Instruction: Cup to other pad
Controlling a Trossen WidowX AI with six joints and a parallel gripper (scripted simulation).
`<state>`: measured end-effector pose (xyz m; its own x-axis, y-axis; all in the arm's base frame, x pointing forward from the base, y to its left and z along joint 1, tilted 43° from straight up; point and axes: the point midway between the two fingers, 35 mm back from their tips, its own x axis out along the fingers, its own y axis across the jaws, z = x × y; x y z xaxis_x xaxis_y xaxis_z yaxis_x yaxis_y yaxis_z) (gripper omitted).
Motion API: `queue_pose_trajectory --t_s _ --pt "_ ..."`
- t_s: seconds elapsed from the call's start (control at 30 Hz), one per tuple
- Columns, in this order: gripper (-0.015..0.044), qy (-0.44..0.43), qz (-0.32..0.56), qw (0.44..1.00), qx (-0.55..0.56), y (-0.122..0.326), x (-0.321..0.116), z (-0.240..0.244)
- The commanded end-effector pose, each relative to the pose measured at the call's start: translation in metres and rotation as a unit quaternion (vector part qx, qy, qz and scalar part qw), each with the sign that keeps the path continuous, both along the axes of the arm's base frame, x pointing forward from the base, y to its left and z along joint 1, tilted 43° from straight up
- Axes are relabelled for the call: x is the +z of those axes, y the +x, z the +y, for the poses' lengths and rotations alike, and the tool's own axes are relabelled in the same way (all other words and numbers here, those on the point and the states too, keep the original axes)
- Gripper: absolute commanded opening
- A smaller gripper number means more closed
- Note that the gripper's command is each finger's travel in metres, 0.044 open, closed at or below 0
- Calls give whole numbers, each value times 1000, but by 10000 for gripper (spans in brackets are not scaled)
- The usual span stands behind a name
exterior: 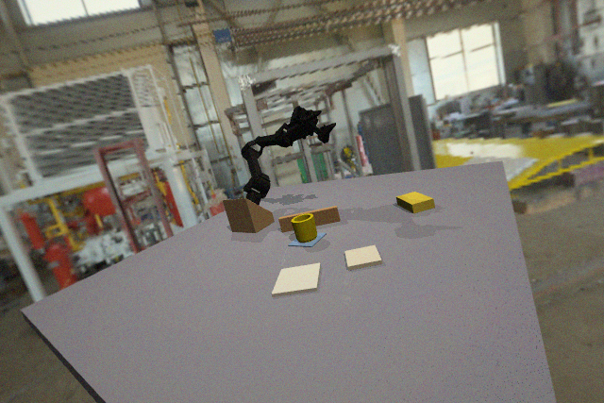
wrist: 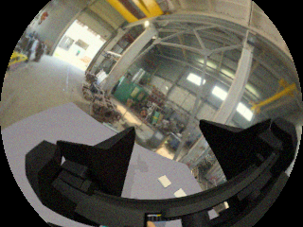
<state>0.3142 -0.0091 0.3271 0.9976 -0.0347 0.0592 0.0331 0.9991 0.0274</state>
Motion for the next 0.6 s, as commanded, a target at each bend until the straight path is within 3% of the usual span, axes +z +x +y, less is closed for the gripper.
queue_pose_trajectory --t_s 0.0,0.27,0.57 --pt "374 -4 6 1000 0 2 -2 0" --pt "167 -156 237 957 58 57 -100 -23" --pt "167 -263 445 814 266 59 -224 -42"
